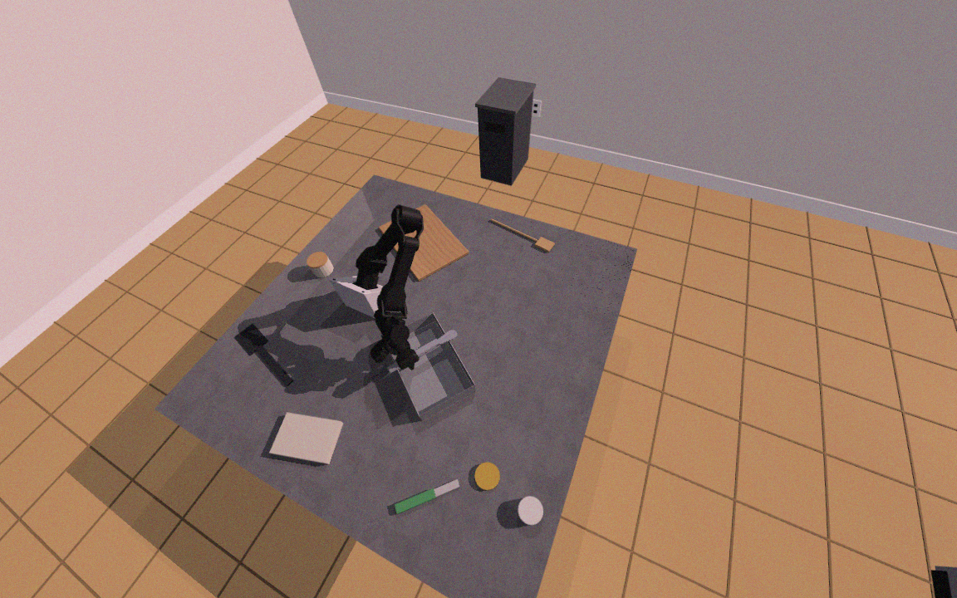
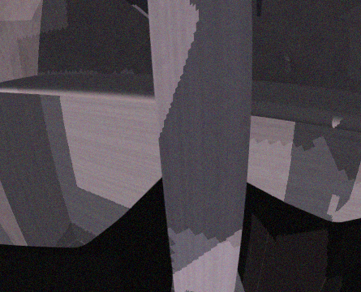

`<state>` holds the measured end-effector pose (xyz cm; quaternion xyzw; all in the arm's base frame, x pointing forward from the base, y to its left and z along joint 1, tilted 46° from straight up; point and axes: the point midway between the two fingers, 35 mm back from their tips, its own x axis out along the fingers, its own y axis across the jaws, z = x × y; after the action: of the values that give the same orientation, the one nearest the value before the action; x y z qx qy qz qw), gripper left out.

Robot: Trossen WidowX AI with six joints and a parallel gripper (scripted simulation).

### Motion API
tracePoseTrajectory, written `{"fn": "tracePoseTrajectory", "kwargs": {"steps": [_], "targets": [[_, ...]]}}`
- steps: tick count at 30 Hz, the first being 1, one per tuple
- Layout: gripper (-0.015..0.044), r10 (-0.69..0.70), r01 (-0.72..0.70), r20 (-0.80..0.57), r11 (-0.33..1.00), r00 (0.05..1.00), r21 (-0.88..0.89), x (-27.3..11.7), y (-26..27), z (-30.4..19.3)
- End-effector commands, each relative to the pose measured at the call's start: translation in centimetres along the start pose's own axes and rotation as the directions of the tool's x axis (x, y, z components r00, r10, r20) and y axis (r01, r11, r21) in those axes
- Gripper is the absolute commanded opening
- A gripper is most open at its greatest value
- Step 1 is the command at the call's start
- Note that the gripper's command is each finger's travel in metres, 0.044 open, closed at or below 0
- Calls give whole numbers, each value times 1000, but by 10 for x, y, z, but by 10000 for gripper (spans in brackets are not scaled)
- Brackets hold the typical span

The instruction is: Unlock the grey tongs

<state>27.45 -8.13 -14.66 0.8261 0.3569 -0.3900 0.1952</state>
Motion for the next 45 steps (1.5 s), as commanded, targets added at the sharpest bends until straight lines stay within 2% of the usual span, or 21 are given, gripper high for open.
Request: {"fn": "tracePoseTrajectory", "kwargs": {"steps": [1, 3, 10, 23, 45], "targets": [[-115, 1, -1, 0, 1000, 1000, -2, -2, 2, 0], [-150, 2, -2, 2, 1000, 1000, -2, -11, 9, 0], [-150, 4, -4, 6, 1000, 1000, -2, -68, 39, 0], [-150, -17, 17, 9, 1000, 1000, -2, -66, 40, 1], [-150, -300, 300, 21, 954, 954, 2, -60, 41, 0]]}}
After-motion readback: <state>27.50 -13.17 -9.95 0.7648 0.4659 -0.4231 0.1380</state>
